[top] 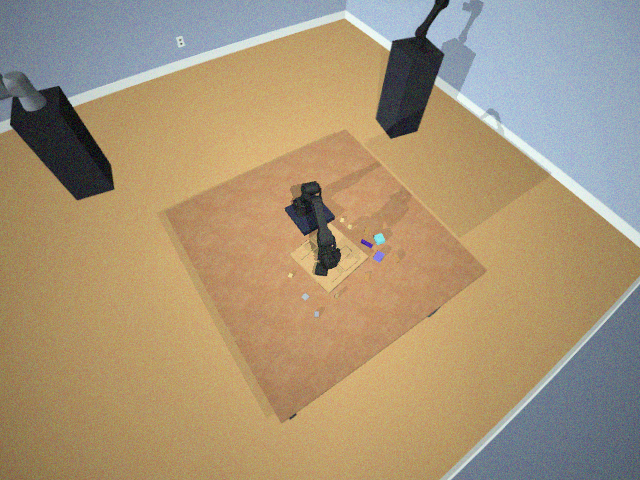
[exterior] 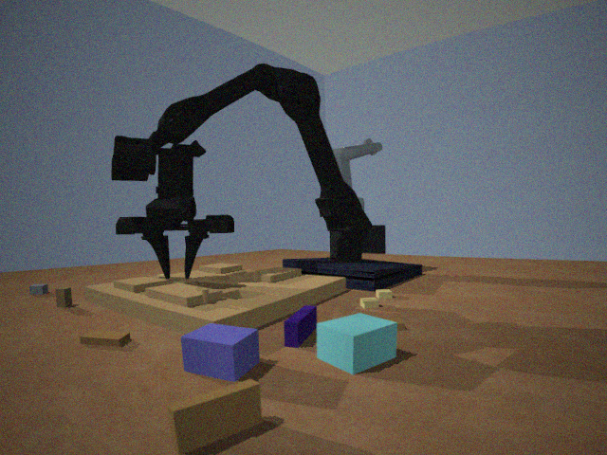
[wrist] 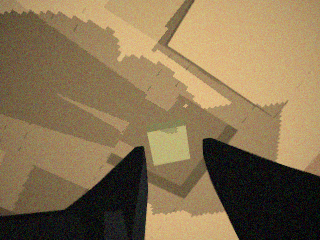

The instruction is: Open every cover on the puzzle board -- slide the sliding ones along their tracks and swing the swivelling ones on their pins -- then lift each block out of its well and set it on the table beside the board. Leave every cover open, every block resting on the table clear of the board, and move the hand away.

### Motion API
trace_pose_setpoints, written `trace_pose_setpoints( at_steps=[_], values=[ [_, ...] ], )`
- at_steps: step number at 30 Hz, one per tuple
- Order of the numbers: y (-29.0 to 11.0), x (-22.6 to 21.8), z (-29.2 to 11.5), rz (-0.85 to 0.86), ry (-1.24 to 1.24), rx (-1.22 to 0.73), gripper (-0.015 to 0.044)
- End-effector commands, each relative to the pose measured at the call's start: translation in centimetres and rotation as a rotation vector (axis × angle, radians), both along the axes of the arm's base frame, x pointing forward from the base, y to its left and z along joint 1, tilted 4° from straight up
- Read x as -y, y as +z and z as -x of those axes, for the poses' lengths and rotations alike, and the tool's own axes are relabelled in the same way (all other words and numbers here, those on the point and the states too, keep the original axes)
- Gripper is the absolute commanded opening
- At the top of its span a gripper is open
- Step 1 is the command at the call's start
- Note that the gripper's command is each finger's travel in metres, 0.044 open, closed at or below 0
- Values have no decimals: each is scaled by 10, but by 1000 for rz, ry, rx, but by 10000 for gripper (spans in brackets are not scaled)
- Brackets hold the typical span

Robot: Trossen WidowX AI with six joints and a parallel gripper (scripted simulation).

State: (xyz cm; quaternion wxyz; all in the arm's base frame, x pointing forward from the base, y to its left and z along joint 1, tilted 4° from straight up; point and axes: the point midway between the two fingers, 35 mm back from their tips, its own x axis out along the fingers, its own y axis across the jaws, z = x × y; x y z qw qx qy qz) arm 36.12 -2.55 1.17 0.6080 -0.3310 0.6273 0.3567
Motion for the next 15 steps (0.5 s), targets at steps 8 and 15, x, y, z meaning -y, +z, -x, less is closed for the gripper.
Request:
trace_pose_setpoints(
  at_steps=[8, 15],
  values=[
    [-3, 0, 1, -2, 1, -4, 144],
    [-9, -1, 2, -2, 1, -4, 144]
  ],
)
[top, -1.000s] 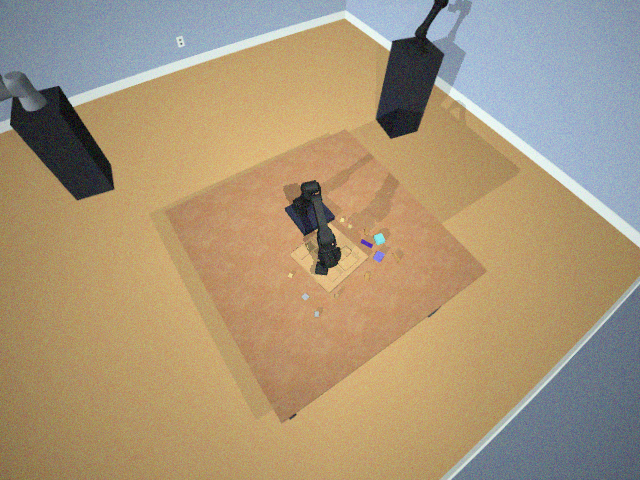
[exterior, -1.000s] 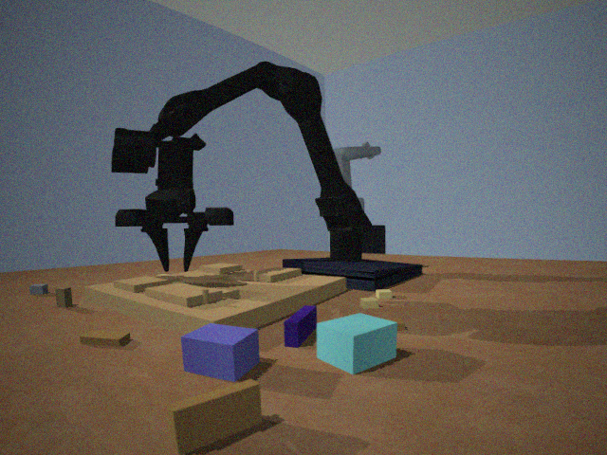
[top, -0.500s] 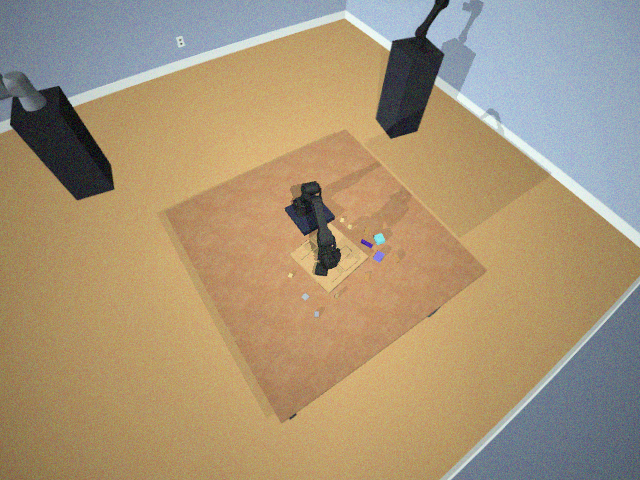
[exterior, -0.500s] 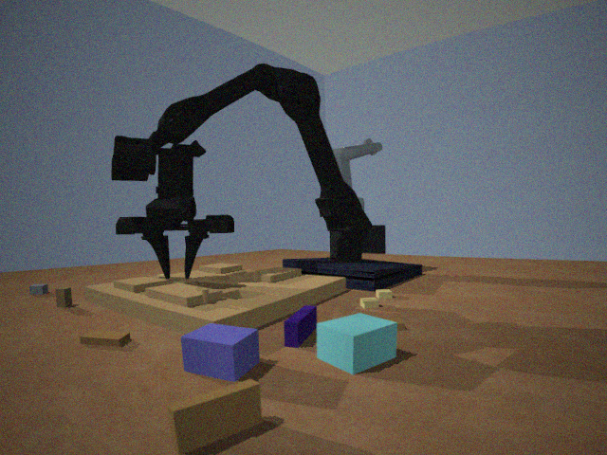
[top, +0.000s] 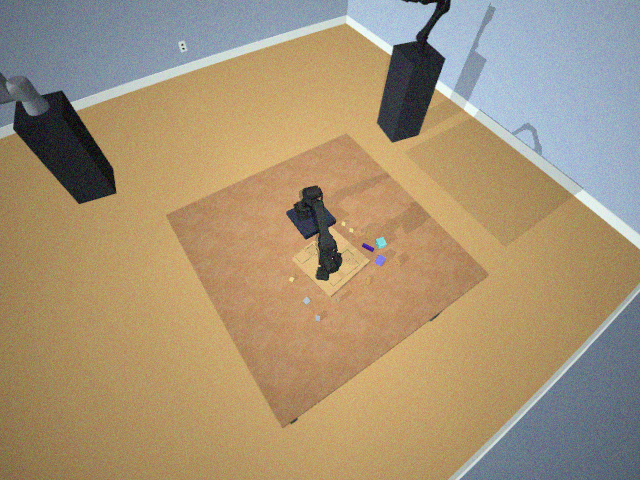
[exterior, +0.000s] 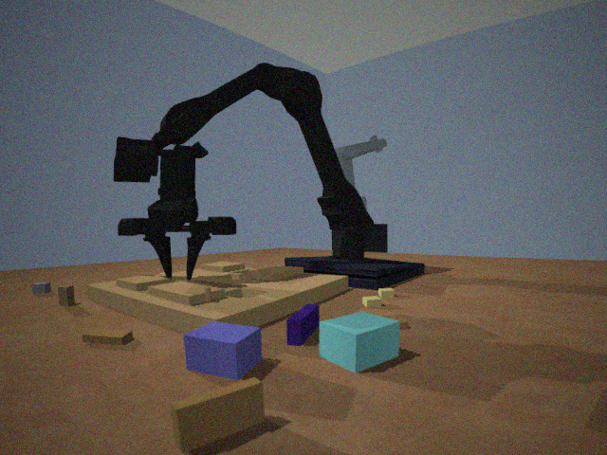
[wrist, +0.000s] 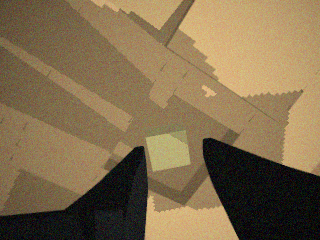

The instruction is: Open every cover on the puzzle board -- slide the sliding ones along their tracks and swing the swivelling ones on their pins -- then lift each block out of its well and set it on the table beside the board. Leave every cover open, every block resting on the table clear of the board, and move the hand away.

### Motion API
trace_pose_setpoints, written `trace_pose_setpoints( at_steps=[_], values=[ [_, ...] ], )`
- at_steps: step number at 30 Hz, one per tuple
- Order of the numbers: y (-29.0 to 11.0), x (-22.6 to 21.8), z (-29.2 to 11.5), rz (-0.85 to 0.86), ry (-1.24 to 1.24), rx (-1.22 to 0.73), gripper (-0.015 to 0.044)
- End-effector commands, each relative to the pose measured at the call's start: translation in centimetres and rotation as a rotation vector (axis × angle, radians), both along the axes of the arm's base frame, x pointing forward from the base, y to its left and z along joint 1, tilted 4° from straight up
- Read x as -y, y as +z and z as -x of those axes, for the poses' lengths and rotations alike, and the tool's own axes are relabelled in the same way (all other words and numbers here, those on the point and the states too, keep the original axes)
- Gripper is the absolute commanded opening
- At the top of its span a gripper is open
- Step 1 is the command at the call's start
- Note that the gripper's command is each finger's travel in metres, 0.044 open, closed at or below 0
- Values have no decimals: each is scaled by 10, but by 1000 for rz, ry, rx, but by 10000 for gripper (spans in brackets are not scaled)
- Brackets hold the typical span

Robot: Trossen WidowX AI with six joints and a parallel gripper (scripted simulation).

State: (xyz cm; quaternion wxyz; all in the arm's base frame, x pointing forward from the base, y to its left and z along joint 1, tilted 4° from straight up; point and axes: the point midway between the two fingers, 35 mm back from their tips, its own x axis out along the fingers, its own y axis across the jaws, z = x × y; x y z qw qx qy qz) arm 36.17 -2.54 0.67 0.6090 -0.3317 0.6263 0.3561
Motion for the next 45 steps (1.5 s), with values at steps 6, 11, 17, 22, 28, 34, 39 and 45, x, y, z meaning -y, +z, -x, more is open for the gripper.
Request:
trace_pose_setpoints(
  at_steps=[6, 11, 17, 22, 28, 34, 39, 45],
  values=[
    [-8, -1, 2, -2, 1, -7, 144],
    [-6, 0, 1, 0, 0, -3, 130],
    [-6, 0, 1, 0, 0, -3, 90],
    [-6, 0, 1, 0, 0, -3, 80],
    [1, 0, 0, -1, 0, -4, 80],
    [9, 0, 0, -1, 1, -4, 80],
    [15, 0, 0, -1, 1, -5, 80],
    [23, 0, 0, -2, 1, -6, 80]
  ],
)
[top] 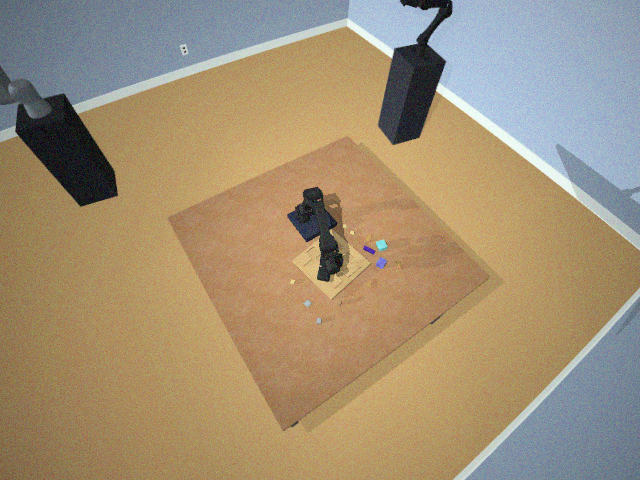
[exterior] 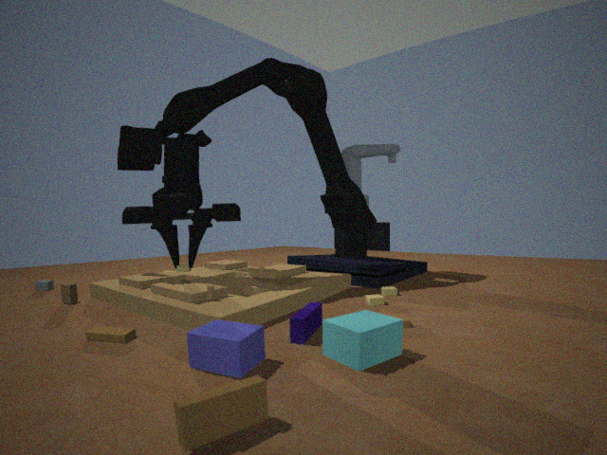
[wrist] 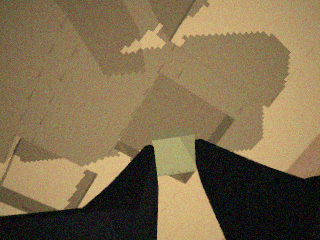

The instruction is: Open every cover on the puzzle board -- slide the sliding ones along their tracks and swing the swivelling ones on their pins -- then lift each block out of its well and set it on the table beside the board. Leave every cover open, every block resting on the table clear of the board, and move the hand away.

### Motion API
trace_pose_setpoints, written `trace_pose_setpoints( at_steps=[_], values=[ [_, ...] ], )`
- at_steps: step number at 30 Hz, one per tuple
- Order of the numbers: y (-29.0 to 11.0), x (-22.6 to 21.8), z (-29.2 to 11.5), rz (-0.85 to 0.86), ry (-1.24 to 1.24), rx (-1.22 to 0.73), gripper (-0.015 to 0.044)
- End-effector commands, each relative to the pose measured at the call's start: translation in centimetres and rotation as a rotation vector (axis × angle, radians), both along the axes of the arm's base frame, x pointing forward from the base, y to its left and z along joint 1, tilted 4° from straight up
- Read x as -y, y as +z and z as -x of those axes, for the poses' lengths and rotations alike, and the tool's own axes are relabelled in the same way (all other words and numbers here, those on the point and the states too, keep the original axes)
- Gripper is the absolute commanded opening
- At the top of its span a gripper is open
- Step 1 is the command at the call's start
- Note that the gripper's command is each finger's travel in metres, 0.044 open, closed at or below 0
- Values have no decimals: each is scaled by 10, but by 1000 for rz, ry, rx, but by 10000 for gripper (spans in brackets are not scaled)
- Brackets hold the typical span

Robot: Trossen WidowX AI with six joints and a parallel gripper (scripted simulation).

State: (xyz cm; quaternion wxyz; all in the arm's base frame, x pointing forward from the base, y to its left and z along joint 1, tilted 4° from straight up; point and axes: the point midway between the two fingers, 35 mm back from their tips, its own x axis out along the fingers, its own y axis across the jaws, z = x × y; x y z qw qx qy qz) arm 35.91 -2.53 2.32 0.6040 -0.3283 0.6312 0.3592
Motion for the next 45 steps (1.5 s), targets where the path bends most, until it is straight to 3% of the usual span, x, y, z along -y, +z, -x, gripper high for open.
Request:
trace_pose_setpoints(
  at_steps=[1, 35, 45],
  values=[
    [8, 0, -3, 0, 1, 11, 80],
    [72, 2, -4, -1, 1, 9, 80],
    [72, 39, 1, 2, 1, 11, 80]
  ],
)
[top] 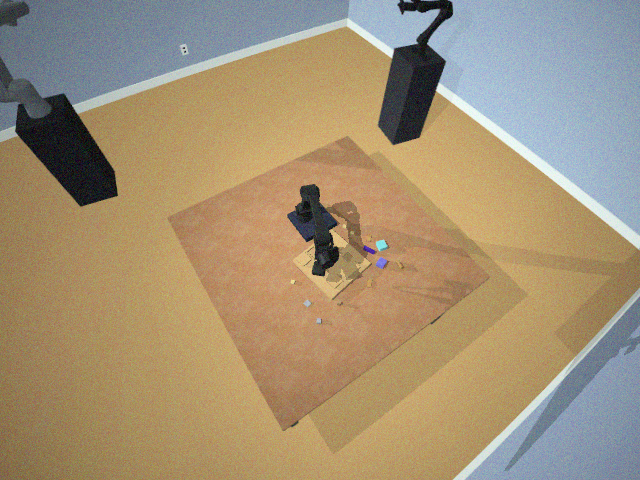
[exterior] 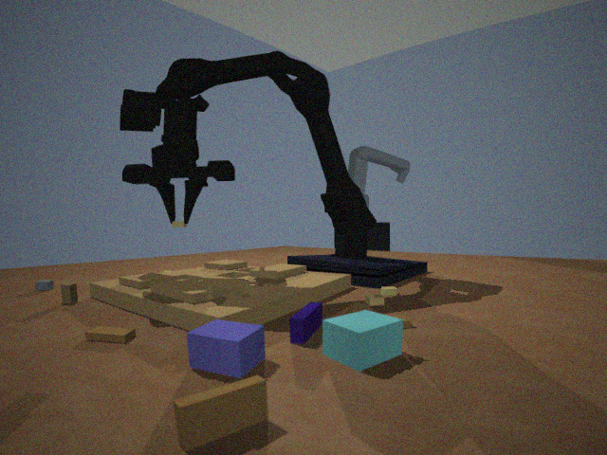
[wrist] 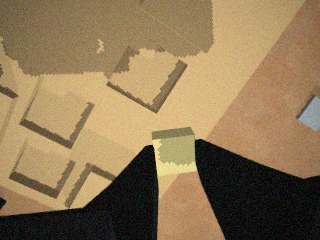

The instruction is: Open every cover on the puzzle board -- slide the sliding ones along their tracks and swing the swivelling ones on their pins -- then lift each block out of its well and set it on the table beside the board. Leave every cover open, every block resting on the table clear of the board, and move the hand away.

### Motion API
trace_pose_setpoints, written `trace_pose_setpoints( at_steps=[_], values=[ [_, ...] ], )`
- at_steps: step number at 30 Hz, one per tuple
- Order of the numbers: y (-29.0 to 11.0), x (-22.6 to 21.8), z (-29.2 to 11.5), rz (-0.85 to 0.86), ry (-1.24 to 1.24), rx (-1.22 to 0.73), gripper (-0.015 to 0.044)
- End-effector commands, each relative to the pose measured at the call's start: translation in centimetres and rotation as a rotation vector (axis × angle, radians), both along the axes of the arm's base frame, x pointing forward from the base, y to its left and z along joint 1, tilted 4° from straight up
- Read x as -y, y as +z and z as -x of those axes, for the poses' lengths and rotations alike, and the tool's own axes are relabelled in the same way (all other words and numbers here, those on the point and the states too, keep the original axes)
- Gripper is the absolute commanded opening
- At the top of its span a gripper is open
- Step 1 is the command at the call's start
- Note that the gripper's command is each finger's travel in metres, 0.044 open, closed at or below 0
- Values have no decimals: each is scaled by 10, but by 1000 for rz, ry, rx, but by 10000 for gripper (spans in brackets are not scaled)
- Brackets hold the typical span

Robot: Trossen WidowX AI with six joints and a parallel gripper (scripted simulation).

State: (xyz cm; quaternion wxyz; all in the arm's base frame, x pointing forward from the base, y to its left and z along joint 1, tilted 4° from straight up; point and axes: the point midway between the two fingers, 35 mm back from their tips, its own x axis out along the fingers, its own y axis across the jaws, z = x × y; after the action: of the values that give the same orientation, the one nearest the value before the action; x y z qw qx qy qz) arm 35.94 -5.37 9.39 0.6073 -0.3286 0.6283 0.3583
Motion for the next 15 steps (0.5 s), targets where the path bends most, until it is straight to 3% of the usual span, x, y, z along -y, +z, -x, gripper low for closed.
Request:
trace_pose_setpoints(
  at_steps=[1, 15],
  values=[
    [1, 14, 2, 5, 3, 2, 80],
    [2, 68, 17, 10, 3, 2, 80]
  ],
)
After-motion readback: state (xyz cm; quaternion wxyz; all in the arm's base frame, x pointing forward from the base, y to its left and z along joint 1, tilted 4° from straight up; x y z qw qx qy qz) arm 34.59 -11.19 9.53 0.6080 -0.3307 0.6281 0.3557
